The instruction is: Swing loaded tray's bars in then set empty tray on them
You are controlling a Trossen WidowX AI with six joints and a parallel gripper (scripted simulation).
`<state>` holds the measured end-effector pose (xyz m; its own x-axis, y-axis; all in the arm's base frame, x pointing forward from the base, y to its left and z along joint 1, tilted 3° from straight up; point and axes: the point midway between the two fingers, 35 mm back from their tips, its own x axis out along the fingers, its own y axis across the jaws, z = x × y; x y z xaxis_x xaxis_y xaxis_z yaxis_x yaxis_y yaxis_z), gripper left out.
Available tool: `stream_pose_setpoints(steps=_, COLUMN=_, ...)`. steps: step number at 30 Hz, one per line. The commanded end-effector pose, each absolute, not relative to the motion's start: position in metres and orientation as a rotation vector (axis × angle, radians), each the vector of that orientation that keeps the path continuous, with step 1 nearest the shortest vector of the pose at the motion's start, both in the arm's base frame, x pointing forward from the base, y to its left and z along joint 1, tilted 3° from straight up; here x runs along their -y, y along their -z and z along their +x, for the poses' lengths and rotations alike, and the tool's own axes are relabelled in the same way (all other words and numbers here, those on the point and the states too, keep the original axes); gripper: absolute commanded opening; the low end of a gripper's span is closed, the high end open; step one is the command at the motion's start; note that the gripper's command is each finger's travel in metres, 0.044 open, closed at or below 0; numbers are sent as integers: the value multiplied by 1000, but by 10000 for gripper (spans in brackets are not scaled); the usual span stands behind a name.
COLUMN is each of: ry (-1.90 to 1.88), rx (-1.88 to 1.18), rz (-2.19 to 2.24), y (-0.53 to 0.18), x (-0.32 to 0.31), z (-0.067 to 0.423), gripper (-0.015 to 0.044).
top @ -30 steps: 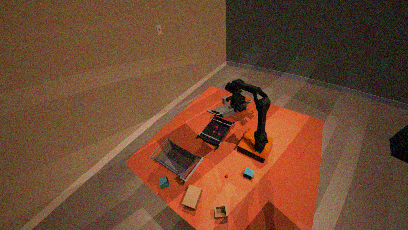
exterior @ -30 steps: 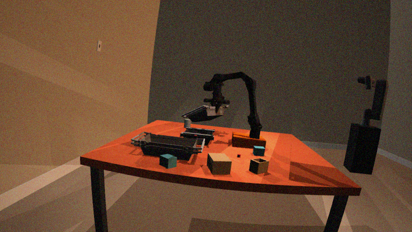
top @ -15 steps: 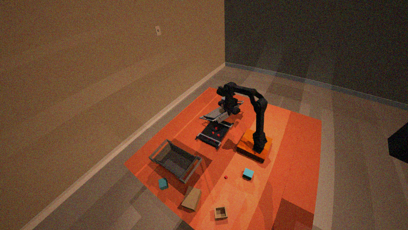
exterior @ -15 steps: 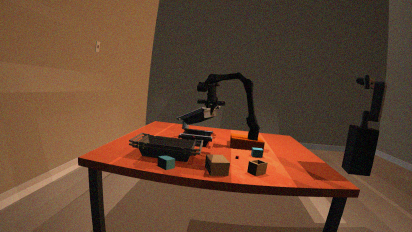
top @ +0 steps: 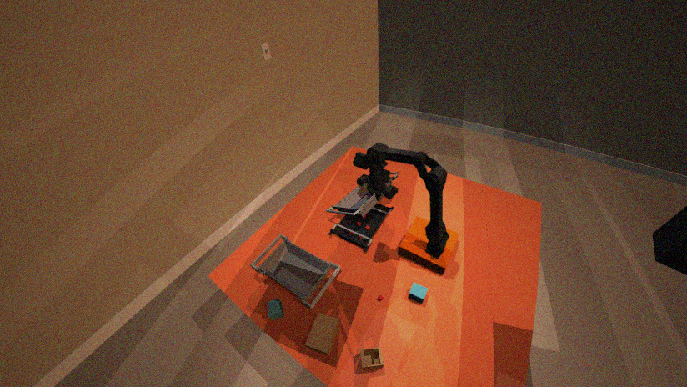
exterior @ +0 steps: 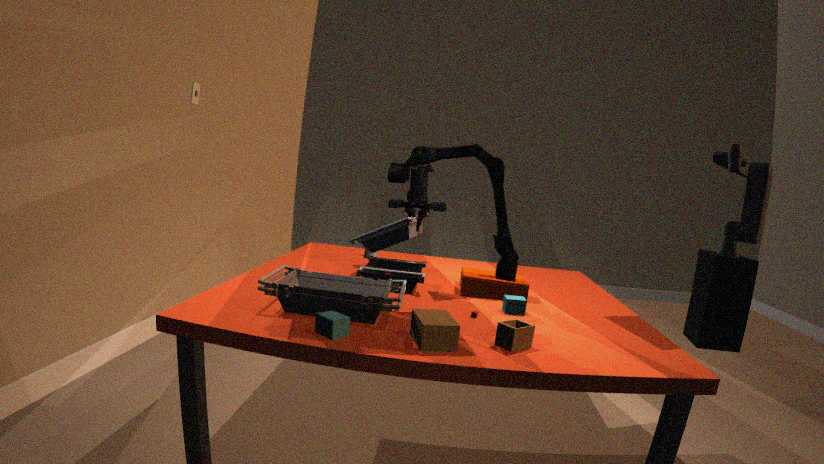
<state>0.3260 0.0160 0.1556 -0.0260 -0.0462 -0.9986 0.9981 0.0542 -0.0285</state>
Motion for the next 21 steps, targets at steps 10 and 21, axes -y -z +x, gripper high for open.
stream_pose_setpoints(steps=10, ry=1078, rx=-1269, rz=1020, y=-159, x=-64, z=325, gripper=0)
stream_pose_setpoints(steps=21, ry=1078, rx=-1269, rz=1020, y=-159, x=-64, z=325, gripper=0)
